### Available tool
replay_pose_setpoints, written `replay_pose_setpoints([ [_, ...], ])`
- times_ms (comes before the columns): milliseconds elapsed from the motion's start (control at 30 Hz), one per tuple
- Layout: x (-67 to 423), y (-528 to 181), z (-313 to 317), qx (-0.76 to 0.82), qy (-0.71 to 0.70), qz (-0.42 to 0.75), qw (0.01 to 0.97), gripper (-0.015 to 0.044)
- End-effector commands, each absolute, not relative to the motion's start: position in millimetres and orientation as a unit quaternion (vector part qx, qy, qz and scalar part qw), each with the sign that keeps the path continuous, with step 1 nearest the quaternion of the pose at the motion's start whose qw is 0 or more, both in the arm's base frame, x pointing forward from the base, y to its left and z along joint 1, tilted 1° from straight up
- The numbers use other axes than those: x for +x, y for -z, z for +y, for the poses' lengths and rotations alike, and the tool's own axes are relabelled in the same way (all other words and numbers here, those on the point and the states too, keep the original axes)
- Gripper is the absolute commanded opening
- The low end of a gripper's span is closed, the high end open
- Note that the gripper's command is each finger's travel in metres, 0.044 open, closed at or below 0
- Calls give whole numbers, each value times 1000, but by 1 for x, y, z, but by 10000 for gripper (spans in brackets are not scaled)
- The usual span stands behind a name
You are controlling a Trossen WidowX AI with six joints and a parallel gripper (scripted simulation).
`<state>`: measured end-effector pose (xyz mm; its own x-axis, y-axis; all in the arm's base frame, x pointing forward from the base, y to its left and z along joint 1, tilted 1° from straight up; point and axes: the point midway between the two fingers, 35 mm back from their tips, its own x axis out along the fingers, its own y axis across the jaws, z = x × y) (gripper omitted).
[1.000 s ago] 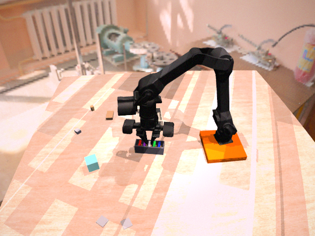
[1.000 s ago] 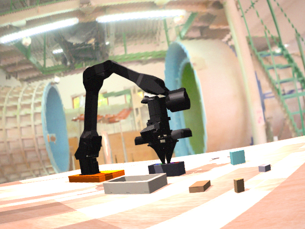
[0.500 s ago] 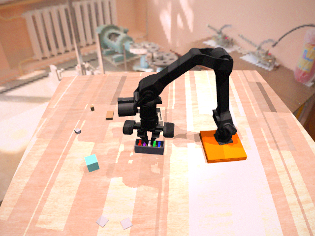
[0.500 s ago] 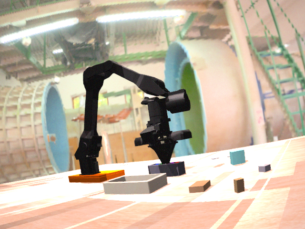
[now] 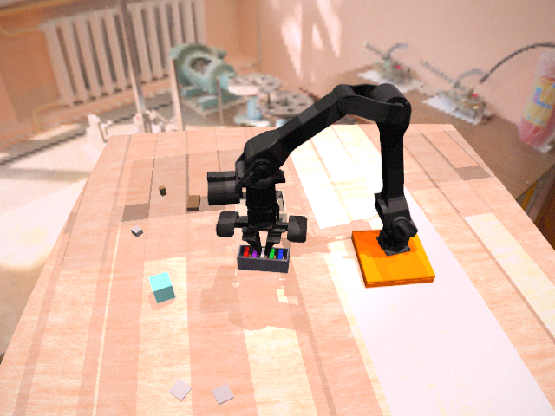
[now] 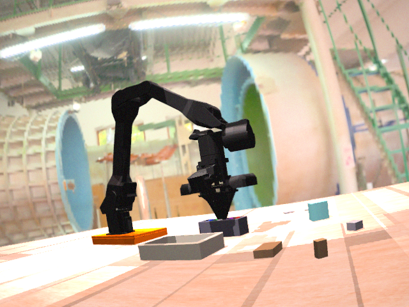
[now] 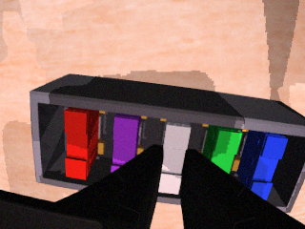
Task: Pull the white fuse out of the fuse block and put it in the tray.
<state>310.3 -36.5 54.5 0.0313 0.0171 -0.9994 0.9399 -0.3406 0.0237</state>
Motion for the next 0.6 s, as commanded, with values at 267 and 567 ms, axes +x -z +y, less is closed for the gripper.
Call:
replay_pose_setpoints([
  [267,311,-61,-37,591,566,404,408,0],
  [567,311,-65,-37,591,566,404,408,0],
])
